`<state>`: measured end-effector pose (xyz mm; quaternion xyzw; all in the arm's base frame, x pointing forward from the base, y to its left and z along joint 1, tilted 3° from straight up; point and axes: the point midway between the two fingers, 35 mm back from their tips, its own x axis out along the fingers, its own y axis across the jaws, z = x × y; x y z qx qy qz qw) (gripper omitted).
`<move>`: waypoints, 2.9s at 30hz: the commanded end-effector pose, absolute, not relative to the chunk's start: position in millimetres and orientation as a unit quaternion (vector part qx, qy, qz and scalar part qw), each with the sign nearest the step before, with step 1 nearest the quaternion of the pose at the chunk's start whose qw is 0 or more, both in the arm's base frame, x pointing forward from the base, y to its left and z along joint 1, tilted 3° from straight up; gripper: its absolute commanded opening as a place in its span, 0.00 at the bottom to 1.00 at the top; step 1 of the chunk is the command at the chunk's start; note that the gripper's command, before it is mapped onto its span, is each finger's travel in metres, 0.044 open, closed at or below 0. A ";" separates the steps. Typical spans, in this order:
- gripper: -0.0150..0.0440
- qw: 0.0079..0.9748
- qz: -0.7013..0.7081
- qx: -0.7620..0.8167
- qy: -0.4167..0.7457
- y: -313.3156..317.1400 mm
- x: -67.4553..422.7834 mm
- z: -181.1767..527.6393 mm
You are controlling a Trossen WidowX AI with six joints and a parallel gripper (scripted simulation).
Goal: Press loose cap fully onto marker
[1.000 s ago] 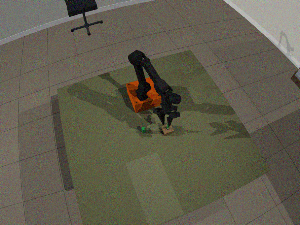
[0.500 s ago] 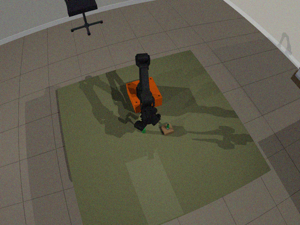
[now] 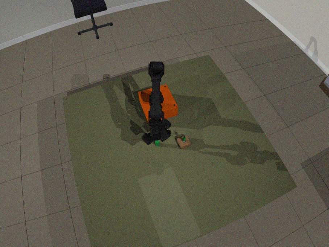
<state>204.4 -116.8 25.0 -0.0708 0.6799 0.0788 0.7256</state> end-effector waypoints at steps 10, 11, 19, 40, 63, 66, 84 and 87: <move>0.66 0.725 0.080 -0.066 0.681 -115.8 203.9 -1.2; 0.66 0.725 0.080 -0.066 0.681 -115.8 204.2 -2.8; 0.66 0.725 0.080 -0.066 0.681 -116.0 205.5 -15.9; 0.66 0.725 0.080 -0.065 0.681 -114.3 205.5 -49.4; 0.25 0.725 0.080 -0.066 0.681 -116.5 206.2 -40.0; 0.25 0.725 0.080 -0.066 0.681 -117.0 206.3 -33.6; 0.25 0.725 0.079 -0.066 0.681 -117.4 202.8 6.2; 0.25 0.725 0.079 -0.066 0.681 -117.3 202.3 9.5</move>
